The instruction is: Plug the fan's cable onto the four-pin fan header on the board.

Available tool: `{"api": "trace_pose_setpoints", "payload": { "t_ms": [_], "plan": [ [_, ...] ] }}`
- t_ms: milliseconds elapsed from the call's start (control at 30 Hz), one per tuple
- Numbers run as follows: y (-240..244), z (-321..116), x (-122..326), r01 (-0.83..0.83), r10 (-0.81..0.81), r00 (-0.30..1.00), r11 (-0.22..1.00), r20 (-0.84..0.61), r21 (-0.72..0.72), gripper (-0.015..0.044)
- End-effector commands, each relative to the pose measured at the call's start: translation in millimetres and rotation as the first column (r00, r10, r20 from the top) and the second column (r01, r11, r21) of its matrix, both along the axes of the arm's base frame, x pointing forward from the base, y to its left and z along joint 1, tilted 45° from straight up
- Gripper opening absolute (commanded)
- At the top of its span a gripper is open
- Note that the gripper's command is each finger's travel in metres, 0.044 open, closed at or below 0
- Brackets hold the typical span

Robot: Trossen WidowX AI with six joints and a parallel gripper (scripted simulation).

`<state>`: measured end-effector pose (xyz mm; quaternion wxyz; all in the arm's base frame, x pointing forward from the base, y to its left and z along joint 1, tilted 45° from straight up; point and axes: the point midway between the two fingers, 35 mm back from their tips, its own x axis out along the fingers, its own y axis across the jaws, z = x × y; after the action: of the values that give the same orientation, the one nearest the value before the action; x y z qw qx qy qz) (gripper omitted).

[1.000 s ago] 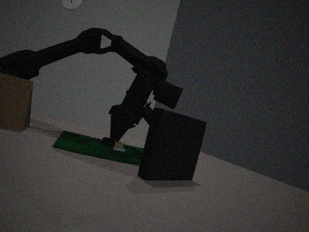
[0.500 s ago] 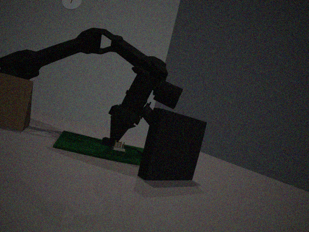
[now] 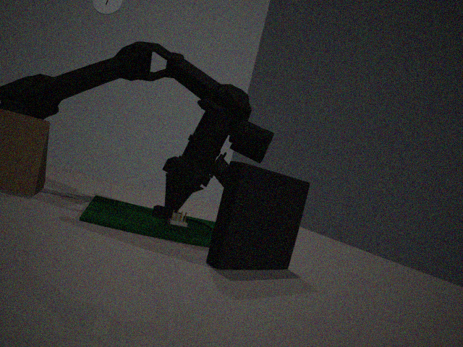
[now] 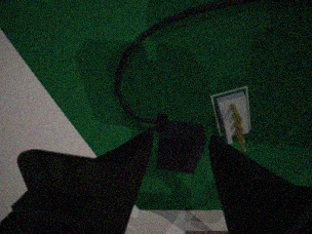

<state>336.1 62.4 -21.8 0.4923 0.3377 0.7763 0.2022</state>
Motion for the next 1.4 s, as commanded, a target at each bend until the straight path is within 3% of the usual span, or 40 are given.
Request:
{"api": "trace_pose_setpoints", "payload": {
  "t_ms": [0, 167, 267, 633, 733, 1367],
  "plan": [
    [2.7, -0.8, -0.8, 0.001, -0.001, 1.0, 1.0, -0.005, 0.004, 0.021],
    [2.7, -0.8, -0.8, 0.001, -0.001, 1.0, 1.0, -0.005, 0.004, 0.021],
    [0.0, 0.0, 0.0, 0.0, 0.0, 1.0, 1.0, 0.0, 0.0, 0.0131],
    [0.0, 0.0, 0.0, 0.0, 0.0, 1.0, 1.0, 0.0, 0.0, 0.0058],
    [-3.2, 3.1, 0.6, 0.0, 0.0, 1.0, 1.0, 0.0, 0.0, 0.0],
    [-44.8, 46.6, 3.4, 0.001, -0.001, 1.0, 1.0, -0.005, 0.0, 0.0]
  ]
}}
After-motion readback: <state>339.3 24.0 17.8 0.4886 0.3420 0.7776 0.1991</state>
